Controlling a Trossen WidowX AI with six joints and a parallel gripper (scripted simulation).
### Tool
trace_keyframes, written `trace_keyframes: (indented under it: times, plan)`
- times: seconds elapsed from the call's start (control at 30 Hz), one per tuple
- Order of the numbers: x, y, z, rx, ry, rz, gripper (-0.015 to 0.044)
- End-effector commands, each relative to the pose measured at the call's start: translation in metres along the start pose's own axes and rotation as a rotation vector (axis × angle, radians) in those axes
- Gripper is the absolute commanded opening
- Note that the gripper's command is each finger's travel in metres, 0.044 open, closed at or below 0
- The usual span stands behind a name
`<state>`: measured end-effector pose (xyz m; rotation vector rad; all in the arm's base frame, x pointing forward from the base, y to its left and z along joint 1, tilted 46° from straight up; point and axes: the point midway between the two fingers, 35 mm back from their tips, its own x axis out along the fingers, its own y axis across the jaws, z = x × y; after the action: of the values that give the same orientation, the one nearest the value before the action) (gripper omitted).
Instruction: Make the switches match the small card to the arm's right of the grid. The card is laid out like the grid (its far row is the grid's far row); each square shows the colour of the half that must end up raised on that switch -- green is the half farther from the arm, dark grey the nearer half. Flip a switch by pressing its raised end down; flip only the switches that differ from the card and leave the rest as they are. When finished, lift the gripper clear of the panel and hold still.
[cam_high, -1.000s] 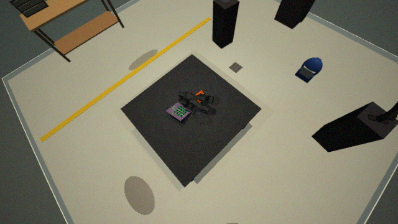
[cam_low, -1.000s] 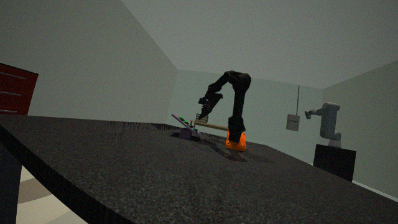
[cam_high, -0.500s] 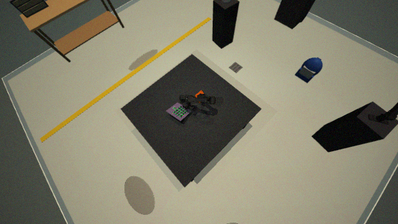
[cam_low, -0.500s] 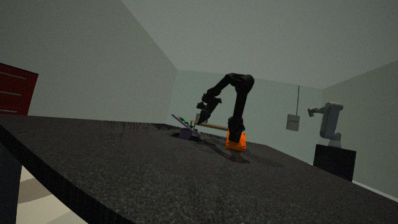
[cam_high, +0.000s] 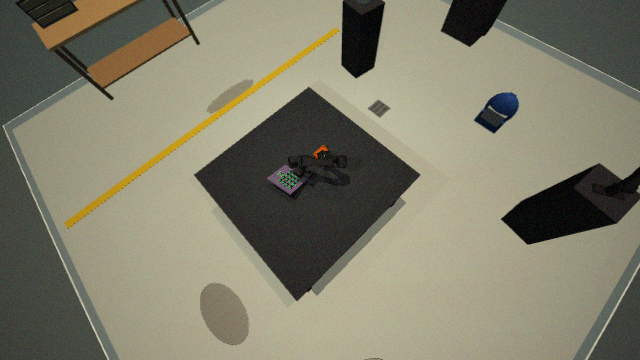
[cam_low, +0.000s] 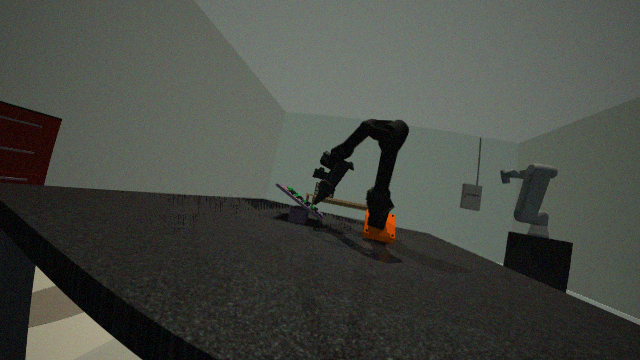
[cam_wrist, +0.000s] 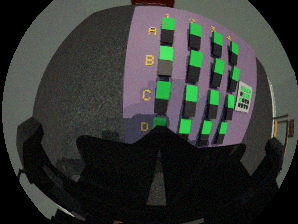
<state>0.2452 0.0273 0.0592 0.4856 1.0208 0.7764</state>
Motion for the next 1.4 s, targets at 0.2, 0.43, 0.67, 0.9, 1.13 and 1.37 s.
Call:
trace_keyframes:
  times: [0.2,0.43,0.67,0.9,1.13,1.37]
  plan:
    - [0.008,0.0011,-0.0004,0.004,-0.001,0.005,0.0]
    - [0.008,0.0011,-0.0004,0.004,-0.001,0.005,0.0]
    - [0.008,0.0011,-0.0004,0.004,-0.001,0.005,0.0]
    - [0.0085,0.0011,-0.0004,0.004,-0.001,0.005,0.0]
    - [0.0095,0.0011,-0.0004,0.004,-0.001,0.005,0.0]
    - [0.0104,0.0011,-0.0003,0.004,-0.001,0.005,0.0]
